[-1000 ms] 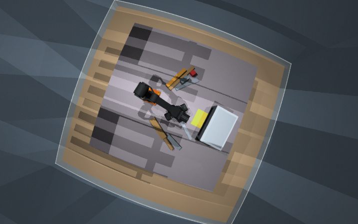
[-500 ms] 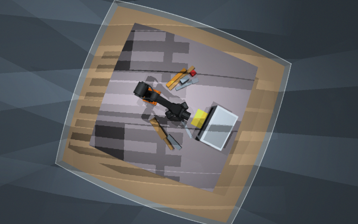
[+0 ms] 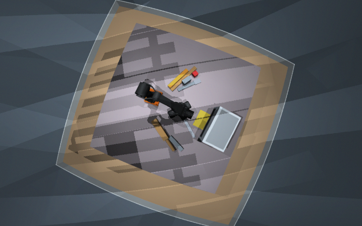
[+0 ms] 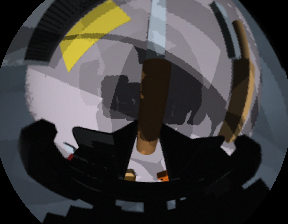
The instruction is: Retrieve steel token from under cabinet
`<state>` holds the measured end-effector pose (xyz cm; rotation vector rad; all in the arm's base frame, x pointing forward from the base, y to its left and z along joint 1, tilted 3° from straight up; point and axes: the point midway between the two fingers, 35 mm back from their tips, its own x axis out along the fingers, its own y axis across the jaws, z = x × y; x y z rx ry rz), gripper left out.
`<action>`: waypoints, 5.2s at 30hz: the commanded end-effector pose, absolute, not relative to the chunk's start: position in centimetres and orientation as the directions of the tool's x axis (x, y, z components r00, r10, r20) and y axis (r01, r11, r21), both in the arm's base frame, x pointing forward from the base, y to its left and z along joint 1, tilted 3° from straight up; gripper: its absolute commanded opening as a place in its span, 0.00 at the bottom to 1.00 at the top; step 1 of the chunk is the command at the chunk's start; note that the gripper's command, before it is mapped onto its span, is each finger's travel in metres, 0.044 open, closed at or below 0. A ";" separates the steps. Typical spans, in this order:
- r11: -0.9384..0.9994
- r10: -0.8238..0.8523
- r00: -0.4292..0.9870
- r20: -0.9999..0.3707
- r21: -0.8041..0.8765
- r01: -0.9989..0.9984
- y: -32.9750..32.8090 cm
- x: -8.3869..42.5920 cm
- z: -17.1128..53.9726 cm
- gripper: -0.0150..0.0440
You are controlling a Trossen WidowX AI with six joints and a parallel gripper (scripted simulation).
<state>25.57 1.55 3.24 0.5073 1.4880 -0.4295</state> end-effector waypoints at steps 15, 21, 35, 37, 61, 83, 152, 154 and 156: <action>0.825 0.041 0.047 -0.998 0.060 0.563 3.4 25.5 3.4 0.25; 0.824 0.041 0.047 -0.998 0.061 0.563 4.0 25.4 3.4 0.25; 0.824 0.043 0.047 -0.998 0.062 0.563 5.4 25.3 3.5 0.25; 0.824 0.043 0.047 -0.998 0.062 0.563 5.6 25.3 3.5 0.25; 0.824 0.045 0.047 -0.998 0.063 0.563 8.0 25.0 3.6 0.25; 0.824 0.046 0.046 -0.998 0.064 0.563 10.2 24.8 3.7 0.25; 0.824 0.052 0.046 -0.998 0.069 0.563 18.2 24.0 4.1 0.25; 0.824 0.053 0.046 -0.998 0.069 0.563 18.5 24.0 4.1 0.25; 0.824 0.053 0.046 -0.998 0.069 0.563 18.8 23.9 4.1 0.25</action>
